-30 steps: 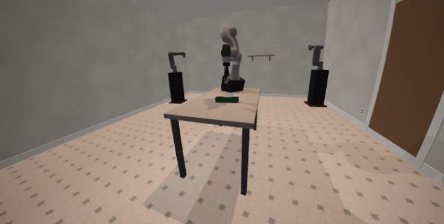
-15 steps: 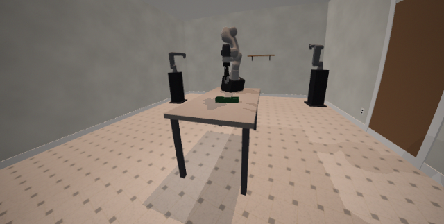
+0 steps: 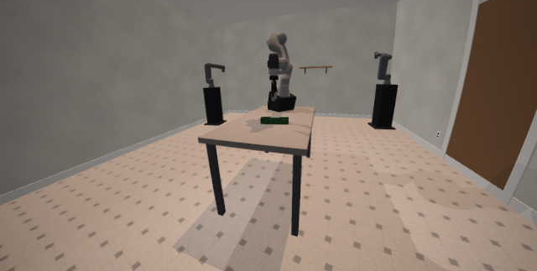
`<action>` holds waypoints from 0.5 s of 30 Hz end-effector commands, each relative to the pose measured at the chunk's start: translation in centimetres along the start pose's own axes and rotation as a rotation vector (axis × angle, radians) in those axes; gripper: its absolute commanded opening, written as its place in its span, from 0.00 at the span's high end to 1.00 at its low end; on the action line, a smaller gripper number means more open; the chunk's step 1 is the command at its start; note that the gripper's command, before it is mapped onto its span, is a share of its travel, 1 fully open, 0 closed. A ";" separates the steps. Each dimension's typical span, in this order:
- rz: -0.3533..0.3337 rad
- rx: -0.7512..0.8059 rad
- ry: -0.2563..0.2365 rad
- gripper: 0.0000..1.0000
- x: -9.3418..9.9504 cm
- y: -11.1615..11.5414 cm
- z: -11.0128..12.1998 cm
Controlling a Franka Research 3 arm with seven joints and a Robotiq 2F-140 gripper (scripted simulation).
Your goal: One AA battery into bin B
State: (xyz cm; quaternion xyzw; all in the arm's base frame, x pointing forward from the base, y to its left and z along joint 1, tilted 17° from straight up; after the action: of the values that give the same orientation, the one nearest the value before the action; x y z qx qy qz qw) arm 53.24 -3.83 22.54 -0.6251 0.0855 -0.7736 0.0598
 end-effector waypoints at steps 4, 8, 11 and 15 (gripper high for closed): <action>0.000 0.010 -0.005 0.00 -0.1 -0.1 -0.2; 0.000 0.010 -0.005 0.00 -0.1 -0.1 -0.2; 0.000 0.010 -0.005 0.00 -0.1 -0.1 -0.2; 0.000 0.010 -0.005 0.00 -0.1 -0.1 -0.2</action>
State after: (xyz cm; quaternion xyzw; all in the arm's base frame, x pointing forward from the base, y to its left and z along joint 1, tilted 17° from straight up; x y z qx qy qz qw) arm 53.24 -3.83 22.54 -0.6251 0.0855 -0.7736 0.0598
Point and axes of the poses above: the point where the finger pads meet when closed, its own x axis back along the fingers, its own z axis across the jaws, y = z × x, the point moved 9 cm from there along x, back along the fingers, and after that the axes turned 4 degrees about -x, right-handed, at the moved point
